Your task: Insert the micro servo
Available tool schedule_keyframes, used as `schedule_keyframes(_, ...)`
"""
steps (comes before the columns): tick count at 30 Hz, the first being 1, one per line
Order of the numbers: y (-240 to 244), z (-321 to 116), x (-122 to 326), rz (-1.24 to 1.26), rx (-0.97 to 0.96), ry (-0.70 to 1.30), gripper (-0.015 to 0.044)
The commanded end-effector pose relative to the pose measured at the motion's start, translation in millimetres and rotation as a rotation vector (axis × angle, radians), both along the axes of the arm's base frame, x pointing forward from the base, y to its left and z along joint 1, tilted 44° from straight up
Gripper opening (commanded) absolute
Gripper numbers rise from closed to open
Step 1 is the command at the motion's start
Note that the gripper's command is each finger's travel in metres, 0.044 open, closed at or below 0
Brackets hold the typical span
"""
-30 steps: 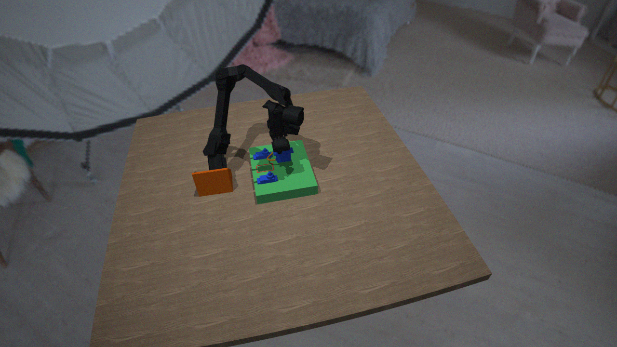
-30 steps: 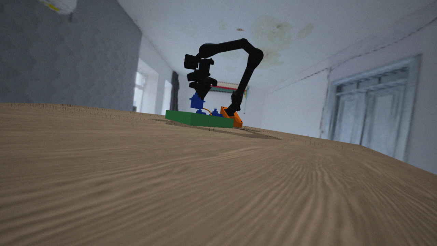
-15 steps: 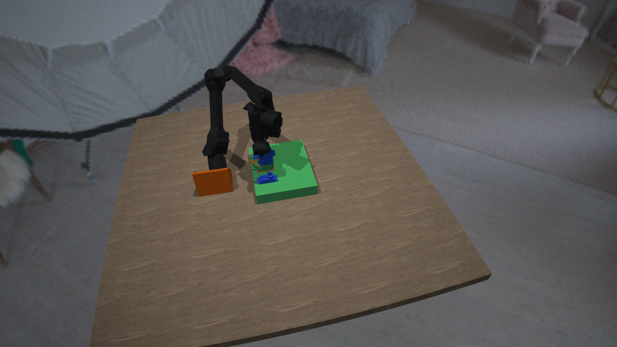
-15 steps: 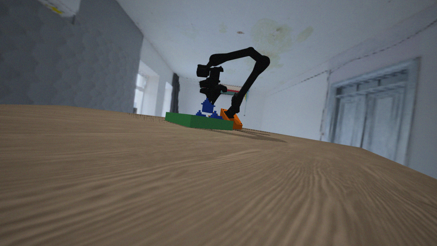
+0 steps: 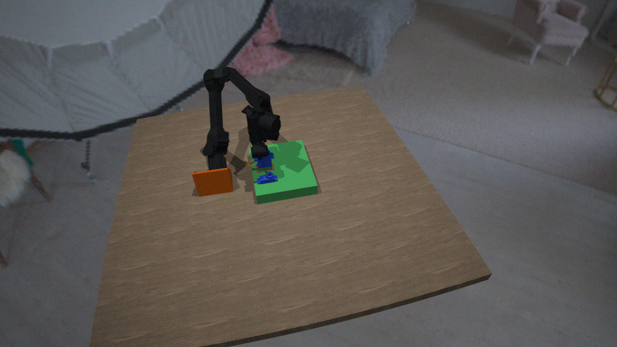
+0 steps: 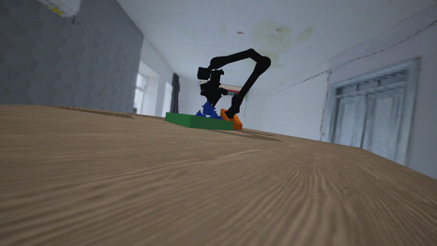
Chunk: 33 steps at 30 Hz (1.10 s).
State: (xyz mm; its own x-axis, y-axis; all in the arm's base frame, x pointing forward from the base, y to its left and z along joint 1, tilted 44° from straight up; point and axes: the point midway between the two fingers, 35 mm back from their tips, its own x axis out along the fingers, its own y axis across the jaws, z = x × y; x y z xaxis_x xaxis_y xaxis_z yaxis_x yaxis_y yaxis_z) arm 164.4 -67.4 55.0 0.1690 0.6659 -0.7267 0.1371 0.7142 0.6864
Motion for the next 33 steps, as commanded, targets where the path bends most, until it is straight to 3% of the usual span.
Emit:
schedule_keyframes(1,4.6,-4.1,0.8,-0.003,0.004,0.000,0.0000)
schedule_keyframes(33,15.5,-15.6,3.5,-0.003,0.004,0.000,0.0000)
